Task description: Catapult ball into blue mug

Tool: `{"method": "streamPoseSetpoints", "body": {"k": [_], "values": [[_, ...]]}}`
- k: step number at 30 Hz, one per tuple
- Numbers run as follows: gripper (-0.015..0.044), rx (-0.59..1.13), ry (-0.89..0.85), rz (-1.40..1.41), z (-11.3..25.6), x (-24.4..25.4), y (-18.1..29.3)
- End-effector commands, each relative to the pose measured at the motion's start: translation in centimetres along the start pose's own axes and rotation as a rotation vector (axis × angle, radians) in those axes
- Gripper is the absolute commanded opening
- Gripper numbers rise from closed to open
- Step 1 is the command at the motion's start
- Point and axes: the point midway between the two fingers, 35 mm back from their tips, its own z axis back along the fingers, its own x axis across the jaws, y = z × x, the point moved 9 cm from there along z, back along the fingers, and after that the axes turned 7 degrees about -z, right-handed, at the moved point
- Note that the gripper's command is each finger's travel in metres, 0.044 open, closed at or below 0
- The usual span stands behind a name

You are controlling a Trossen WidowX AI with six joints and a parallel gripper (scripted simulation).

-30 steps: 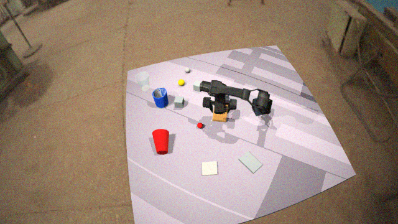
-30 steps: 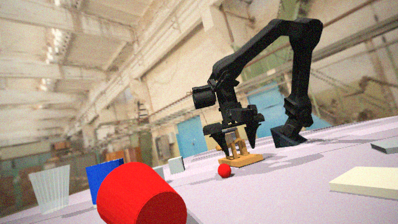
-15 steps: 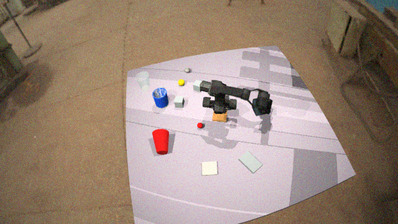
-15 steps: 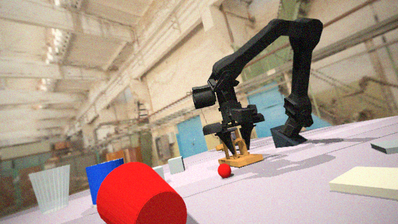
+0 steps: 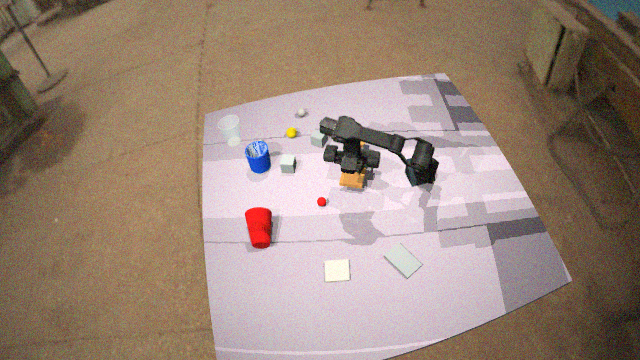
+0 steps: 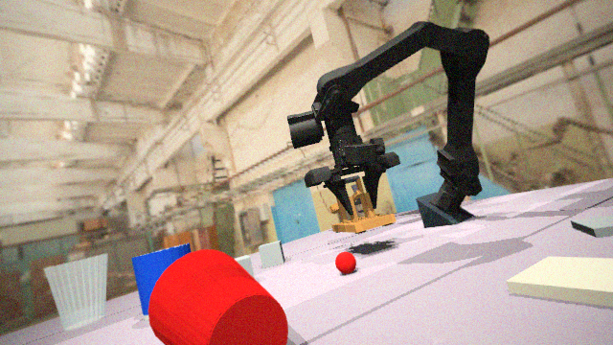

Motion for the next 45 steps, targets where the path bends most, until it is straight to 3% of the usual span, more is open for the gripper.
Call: {"method": "streamPoseSetpoints", "body": {"k": [1, 17, 45], "values": [[0.0, 0.004, 0.009, -0.135, 0.5, -1.2, 0.7], [0.0, -0.002, 0.012, -0.669, 0.3, -6.8, 3.1], [0.0, -0.002, 0.013, -0.69, -2.4, -7.8, 3.5]]}}
